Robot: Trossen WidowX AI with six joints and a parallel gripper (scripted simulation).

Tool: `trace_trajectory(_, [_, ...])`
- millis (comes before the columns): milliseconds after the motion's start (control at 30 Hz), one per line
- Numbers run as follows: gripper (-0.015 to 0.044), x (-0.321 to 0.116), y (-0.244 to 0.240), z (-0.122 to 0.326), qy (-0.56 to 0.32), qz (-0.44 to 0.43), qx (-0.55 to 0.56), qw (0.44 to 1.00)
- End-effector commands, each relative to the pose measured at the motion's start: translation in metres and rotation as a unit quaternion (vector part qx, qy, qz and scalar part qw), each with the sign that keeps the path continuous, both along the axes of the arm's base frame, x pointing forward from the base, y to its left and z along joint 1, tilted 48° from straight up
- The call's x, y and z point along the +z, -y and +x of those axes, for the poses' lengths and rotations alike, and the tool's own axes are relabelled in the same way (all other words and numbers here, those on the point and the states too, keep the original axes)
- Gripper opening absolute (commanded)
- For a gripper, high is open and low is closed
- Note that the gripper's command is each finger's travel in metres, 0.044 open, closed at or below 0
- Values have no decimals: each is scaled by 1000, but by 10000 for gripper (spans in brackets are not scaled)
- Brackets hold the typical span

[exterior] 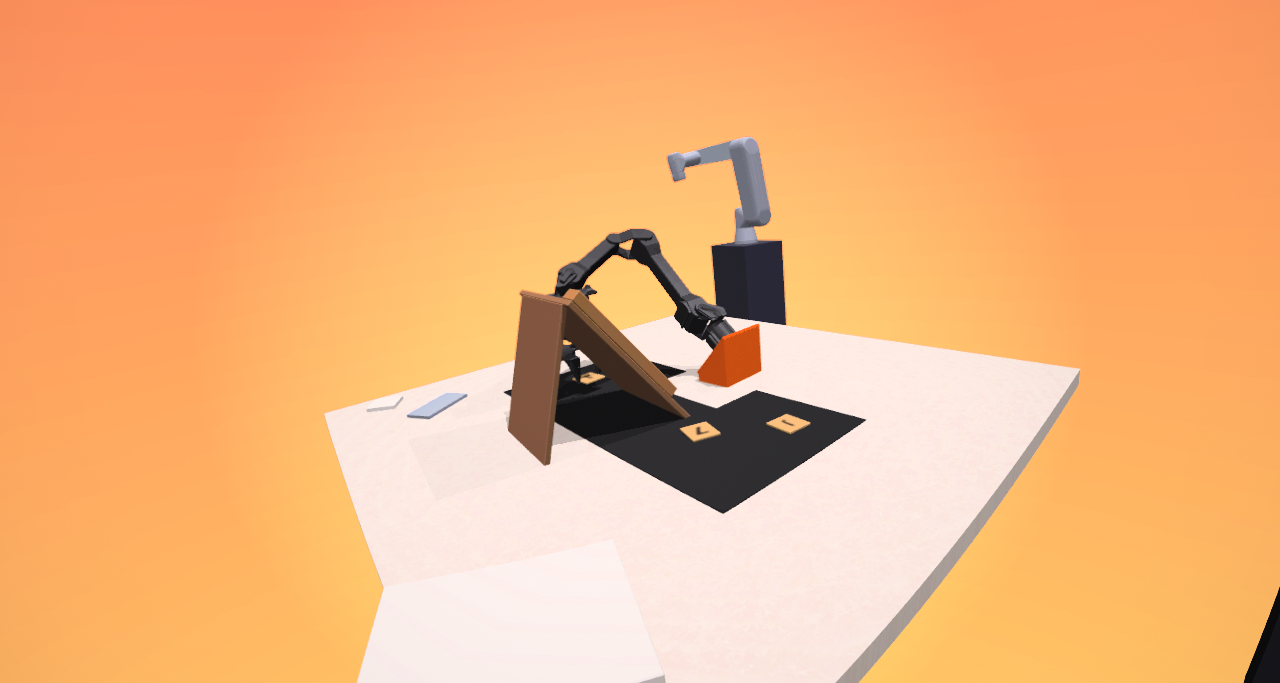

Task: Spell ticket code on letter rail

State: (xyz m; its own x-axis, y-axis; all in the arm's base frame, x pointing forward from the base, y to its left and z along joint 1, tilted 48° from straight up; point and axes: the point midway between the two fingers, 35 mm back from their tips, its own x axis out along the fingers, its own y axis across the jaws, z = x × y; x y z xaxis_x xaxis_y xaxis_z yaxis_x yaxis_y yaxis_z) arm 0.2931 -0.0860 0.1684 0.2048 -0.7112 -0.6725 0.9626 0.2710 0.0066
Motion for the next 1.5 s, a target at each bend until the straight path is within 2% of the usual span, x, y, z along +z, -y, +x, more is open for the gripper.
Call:
trace_trajectory(0, [0, 2, -2, 0, 4, -2, -1, 1000])
trace_trajectory(167, [0, 3, -1, 0, -4, 1, 20, 1000])
trace_trajectory(533, [0, 20, -1, 4, -20, -13, 140, 990])
trace_trajectory(1000, [0, 50, -3, 7, -36, -84, 278, 956])
trace_trajectory(1467, [0, 71, -33, 9, -86, -195, 450, 867])
